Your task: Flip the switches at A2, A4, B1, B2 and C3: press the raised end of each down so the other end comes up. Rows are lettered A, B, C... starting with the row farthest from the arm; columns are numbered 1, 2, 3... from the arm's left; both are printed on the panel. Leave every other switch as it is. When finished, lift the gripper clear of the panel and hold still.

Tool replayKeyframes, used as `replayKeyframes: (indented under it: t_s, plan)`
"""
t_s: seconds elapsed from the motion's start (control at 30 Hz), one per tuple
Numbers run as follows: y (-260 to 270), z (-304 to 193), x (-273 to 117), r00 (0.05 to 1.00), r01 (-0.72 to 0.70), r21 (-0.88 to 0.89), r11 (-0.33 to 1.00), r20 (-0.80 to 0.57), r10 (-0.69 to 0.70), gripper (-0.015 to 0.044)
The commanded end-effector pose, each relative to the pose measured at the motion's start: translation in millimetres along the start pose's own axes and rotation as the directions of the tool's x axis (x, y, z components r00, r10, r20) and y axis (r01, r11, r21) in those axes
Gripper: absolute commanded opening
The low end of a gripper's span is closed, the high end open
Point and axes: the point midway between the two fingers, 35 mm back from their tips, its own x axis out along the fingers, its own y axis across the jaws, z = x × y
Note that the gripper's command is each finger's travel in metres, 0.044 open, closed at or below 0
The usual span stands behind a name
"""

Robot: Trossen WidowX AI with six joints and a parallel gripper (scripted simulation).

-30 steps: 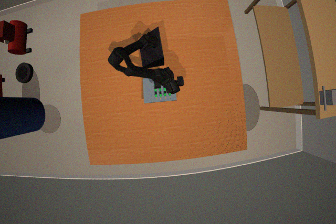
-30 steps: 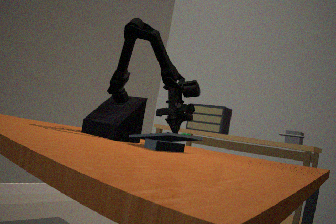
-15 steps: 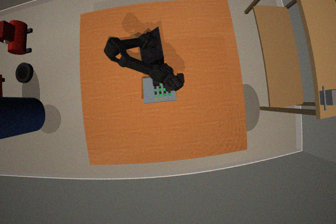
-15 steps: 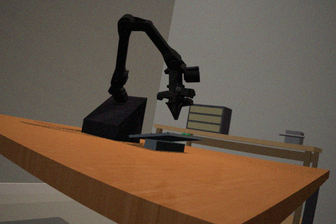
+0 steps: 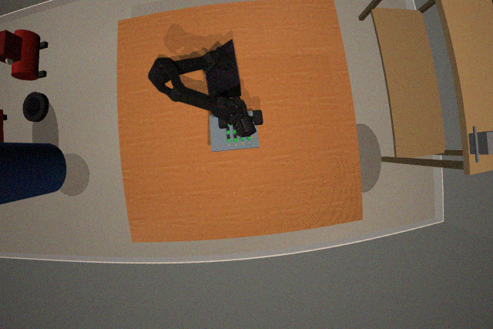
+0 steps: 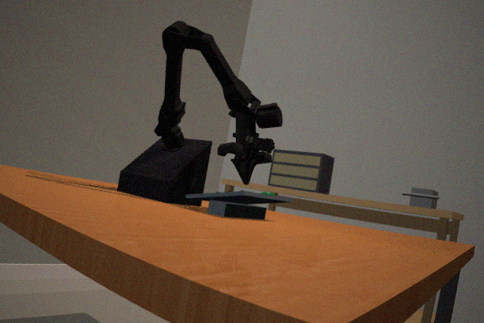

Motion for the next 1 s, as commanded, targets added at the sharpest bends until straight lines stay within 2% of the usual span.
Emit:
replayKeyframes:
  t_s: [0.0, 0.43, 0.97]
  plan:
    - [-1.4, 0.1, 8.6, 1.0, 0.005, 0.001, 1.0, 0.003, -0.005, 0.0]
    - [-1.5, -0.3, 23.8, 1.0, 0.005, 0.0, 1.0, 0.003, -0.005, 0.0]
    - [-1.5, -0.3, 24.1, 1.0, 0.005, 0.0, 1.0, 0.003, -0.005, 0.0]
